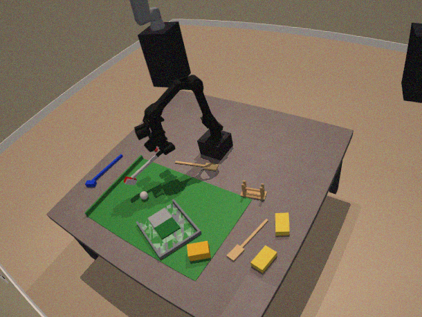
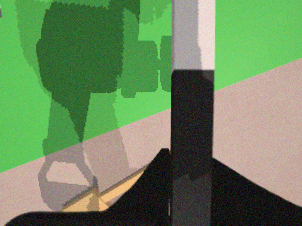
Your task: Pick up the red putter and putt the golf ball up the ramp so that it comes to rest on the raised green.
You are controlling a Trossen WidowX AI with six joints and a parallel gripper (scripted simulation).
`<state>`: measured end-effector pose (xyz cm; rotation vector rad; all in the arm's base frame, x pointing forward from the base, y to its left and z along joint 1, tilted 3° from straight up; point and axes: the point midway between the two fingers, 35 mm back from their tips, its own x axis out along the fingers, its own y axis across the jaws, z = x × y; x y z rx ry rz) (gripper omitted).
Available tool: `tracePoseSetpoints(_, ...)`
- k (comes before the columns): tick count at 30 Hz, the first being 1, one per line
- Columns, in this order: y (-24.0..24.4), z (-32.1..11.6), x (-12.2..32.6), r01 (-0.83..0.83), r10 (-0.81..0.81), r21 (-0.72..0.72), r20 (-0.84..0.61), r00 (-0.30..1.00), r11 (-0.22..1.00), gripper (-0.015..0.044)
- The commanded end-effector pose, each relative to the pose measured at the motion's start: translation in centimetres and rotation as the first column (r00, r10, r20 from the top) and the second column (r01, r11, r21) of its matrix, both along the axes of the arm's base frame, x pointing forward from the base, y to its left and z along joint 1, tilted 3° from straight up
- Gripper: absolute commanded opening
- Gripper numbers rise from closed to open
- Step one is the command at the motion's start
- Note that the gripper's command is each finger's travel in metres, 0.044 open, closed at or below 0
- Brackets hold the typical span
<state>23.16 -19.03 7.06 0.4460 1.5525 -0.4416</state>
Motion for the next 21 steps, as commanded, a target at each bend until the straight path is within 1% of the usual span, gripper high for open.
tracePoseSetpoints(1,-0.1,-1.1,0.0,0.009,-0.009,-0.004,-0.001,1.000,1.000,0.0000)
tracePoseSetpoints(6,-0.1,-3.5,-0.2,0.009,-0.009,-0.004,-0.002,1.000,1.000,0.0000)
tracePoseSetpoints(21,0.0,-5.4,-0.2,0.009,-0.009,-0.004,-0.002,1.000,1.000,0.0000)
